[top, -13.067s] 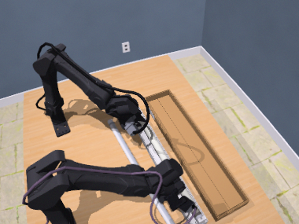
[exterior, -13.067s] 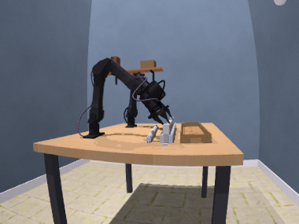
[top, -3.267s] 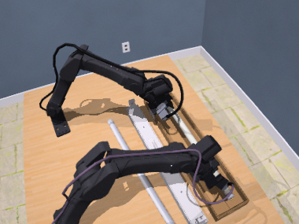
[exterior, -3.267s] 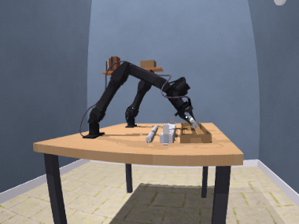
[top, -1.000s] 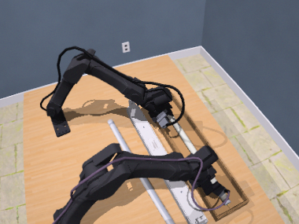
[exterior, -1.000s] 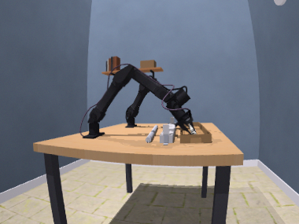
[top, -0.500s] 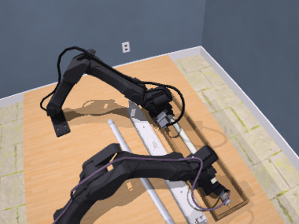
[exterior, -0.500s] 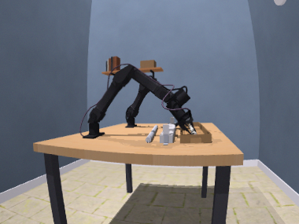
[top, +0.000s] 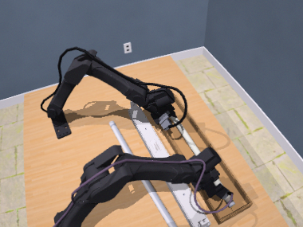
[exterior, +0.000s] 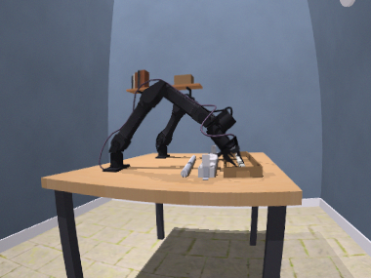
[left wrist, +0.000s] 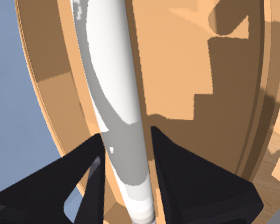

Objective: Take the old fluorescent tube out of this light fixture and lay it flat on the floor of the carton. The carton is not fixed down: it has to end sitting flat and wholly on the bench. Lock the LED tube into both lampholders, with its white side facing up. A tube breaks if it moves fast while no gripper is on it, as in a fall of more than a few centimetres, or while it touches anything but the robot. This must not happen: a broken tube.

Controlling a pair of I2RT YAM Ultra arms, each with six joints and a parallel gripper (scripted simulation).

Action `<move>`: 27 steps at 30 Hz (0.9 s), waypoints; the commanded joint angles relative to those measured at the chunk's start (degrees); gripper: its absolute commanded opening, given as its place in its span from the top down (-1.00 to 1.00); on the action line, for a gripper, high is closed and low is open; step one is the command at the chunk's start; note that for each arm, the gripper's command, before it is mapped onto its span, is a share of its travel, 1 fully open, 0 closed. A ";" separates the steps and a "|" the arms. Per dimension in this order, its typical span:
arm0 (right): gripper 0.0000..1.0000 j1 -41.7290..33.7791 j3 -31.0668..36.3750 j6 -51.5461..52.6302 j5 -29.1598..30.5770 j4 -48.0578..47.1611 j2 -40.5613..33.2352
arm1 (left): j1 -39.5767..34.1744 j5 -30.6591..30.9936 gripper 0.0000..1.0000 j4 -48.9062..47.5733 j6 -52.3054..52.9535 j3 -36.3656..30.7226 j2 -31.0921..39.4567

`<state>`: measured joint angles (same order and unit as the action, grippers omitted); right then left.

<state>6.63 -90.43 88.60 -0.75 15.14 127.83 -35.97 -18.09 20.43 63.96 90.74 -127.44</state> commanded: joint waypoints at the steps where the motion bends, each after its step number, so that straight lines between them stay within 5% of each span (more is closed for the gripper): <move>1: 0.36 -0.24 -0.14 -0.67 0.81 -0.47 -0.34 | 0.31 -0.33 0.36 -0.02 -0.71 0.75 0.69; 27: 0.36 0.22 5.44 -0.78 0.04 4.12 -11.64 | -2.38 -1.75 0.36 6.18 -2.65 -4.77 9.78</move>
<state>6.74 -85.10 88.60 -0.78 18.92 117.73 -38.20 -19.22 24.97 62.26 87.09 -118.45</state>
